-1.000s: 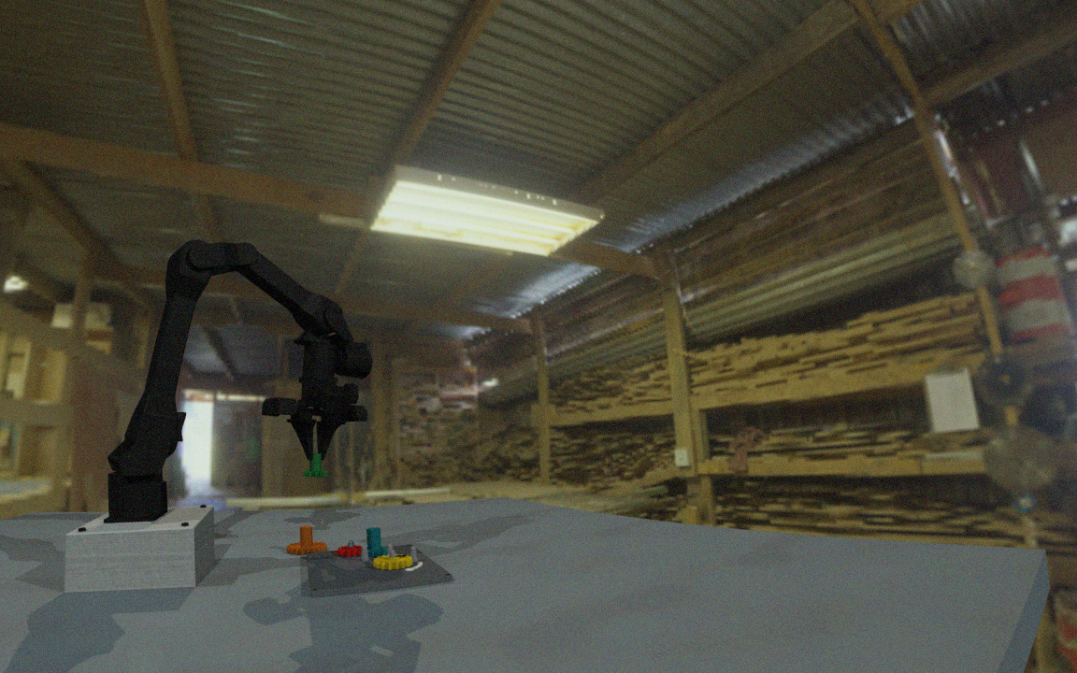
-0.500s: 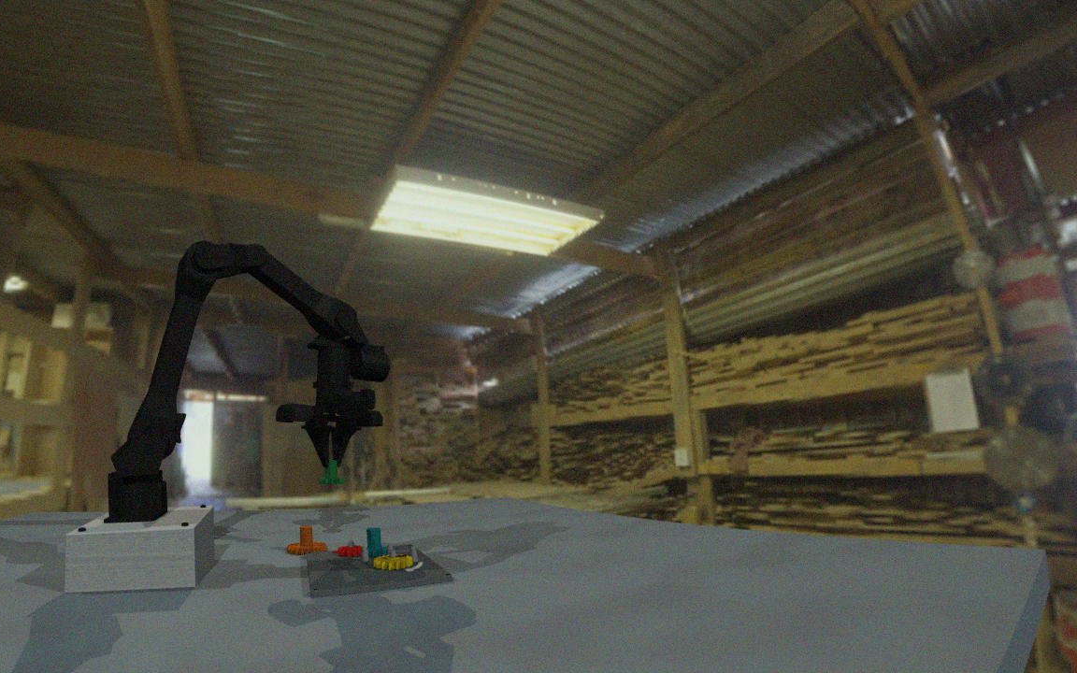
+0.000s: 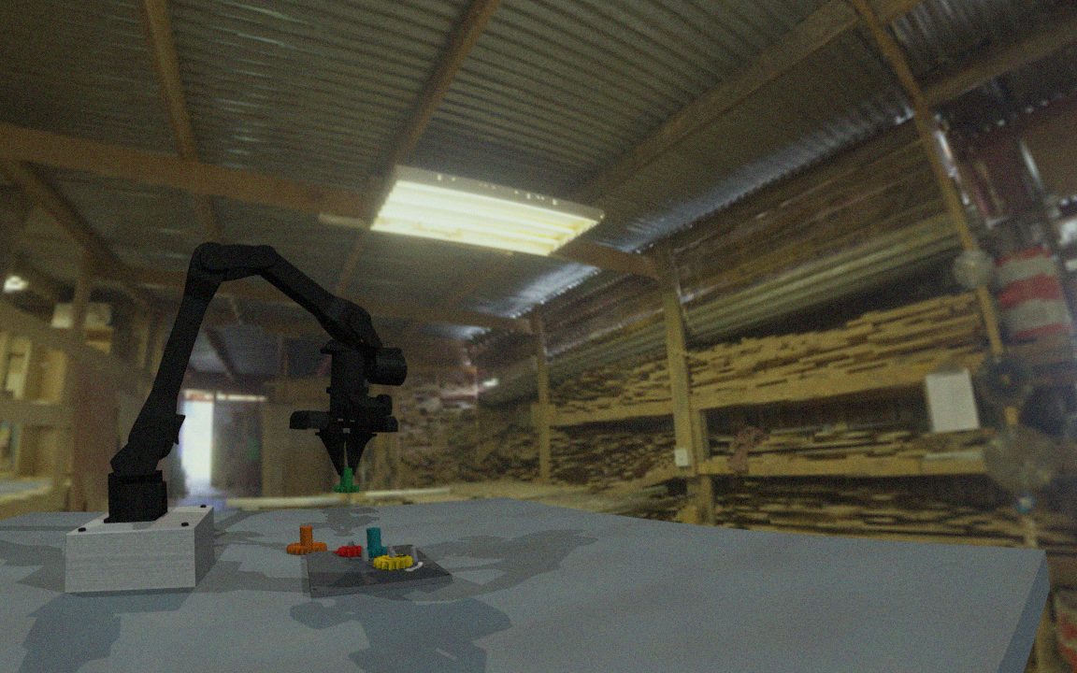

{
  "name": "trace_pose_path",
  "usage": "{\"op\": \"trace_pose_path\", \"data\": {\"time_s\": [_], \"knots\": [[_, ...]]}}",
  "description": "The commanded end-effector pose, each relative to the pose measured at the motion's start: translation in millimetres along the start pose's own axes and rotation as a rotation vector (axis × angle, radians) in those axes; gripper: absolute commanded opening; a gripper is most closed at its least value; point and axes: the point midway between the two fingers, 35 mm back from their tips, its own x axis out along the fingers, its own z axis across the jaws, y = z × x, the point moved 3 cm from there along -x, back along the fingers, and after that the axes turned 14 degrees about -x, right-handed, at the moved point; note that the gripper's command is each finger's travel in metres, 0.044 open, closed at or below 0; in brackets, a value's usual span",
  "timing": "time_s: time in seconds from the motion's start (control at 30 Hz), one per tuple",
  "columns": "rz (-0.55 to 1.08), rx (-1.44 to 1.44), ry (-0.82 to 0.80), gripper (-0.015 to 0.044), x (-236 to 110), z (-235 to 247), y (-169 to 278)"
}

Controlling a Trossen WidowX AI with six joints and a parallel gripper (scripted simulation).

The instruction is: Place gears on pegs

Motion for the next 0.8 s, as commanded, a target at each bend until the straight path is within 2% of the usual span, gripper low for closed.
{"op": "trace_pose_path", "data": {"time_s": [0.0, 0.77], "knots": [[-0.008, -0.007, -0.004, 0.0000, 1.6, -0.5, -9.6], [-0.018, -0.020, -0.004, 0.0000, 20.4, -17.8, -67.2]]}}
